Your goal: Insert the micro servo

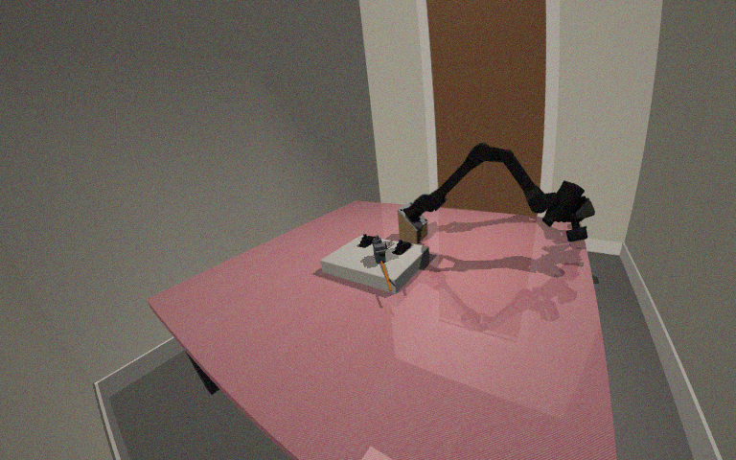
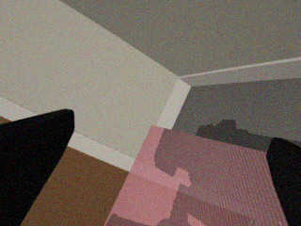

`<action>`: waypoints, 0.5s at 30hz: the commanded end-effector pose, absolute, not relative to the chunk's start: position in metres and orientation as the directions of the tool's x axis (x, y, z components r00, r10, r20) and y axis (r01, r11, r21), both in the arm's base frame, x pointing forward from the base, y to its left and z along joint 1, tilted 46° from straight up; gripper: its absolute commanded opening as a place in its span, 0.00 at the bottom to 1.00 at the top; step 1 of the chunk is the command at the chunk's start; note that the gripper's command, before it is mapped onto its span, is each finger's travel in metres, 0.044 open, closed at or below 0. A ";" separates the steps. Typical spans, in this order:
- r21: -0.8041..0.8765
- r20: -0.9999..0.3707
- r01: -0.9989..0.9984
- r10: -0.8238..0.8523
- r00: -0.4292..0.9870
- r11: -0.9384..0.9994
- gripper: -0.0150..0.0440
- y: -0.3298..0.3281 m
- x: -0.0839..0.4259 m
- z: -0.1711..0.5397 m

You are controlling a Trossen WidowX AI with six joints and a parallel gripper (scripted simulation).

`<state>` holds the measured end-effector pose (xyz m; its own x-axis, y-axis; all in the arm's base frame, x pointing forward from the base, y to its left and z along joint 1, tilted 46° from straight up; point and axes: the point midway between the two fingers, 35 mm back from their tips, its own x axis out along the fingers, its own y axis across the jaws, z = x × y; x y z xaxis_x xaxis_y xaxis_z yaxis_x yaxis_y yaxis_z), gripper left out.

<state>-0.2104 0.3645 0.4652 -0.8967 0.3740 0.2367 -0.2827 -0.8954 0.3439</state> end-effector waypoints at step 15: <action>0.493 0.178 -0.477 0.621 -0.763 -0.728 1.00 0.416 -0.125 0.440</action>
<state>-0.1406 0.4084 0.4456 -0.7927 0.5794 0.1892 -0.4458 -0.7628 0.4684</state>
